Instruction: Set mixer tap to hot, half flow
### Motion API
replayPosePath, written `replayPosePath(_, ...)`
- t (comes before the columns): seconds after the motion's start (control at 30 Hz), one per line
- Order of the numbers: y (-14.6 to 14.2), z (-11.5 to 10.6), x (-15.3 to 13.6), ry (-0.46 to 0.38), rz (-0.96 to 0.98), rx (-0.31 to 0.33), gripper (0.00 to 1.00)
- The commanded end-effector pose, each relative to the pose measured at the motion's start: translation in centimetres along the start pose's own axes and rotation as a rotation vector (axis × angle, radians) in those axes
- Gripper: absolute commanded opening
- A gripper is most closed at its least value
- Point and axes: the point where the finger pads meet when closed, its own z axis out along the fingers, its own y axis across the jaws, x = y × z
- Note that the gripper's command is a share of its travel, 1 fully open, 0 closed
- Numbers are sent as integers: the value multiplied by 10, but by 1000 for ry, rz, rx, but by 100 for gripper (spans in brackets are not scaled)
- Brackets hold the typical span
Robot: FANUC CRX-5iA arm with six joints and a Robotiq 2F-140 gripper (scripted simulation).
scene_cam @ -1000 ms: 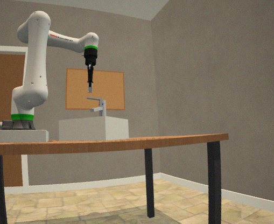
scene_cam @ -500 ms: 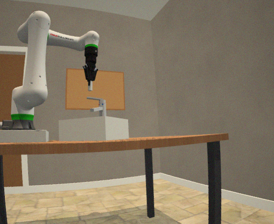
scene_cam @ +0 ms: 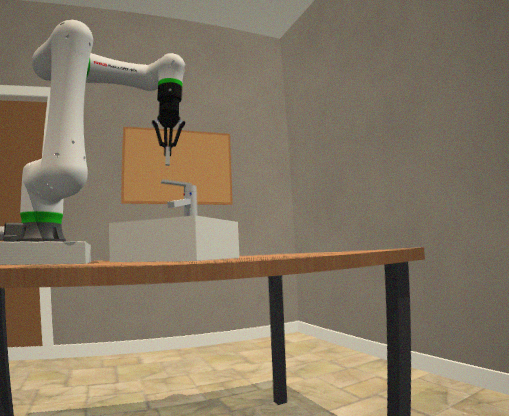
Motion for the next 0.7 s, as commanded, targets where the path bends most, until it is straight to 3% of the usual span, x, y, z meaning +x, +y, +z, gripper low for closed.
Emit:
replayPosePath(0.0,0,-4,0,7,279,9,0)
replayPosePath(0.1,0,-5,0,4,435,9,0)
replayPosePath(0.17,0,-5,0,4,435,9,0)
replayPosePath(0.2,0,-5,0,2,583,10,0)
replayPosePath(0.5,0,-7,0,5,1024,15,0)
replayPosePath(0.53,0,-7,0,6,1075,17,40)
replayPosePath(0.67,0,-7,0,15,1280,27,40)
